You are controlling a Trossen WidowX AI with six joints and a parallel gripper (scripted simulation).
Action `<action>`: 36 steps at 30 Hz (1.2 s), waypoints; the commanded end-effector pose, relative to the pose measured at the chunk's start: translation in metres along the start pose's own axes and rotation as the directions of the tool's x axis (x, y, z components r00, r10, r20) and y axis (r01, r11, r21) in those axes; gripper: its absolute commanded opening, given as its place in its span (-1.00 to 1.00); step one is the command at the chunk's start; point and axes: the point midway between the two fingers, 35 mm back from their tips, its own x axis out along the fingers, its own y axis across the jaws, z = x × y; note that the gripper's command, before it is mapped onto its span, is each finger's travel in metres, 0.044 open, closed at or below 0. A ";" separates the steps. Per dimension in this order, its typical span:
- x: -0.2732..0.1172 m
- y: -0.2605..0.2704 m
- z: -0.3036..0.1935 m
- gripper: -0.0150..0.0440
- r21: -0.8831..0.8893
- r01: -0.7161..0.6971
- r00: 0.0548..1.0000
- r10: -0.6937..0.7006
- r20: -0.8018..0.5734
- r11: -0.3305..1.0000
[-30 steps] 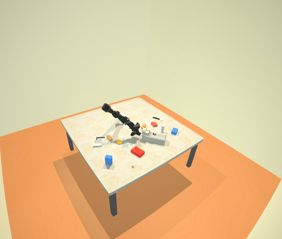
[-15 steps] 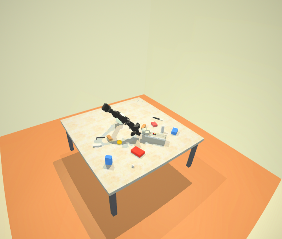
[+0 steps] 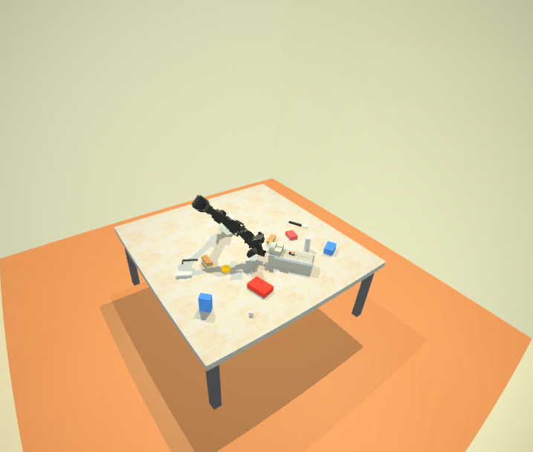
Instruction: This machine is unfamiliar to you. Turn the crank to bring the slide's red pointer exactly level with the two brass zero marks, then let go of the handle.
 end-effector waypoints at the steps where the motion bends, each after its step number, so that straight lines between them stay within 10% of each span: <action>1: -0.004 -0.007 0.004 -0.49 0.003 0.020 1.000 -0.020 0.010 1.000; 36: -0.007 -0.009 0.006 -0.49 0.003 0.020 1.000 -0.020 0.010 1.000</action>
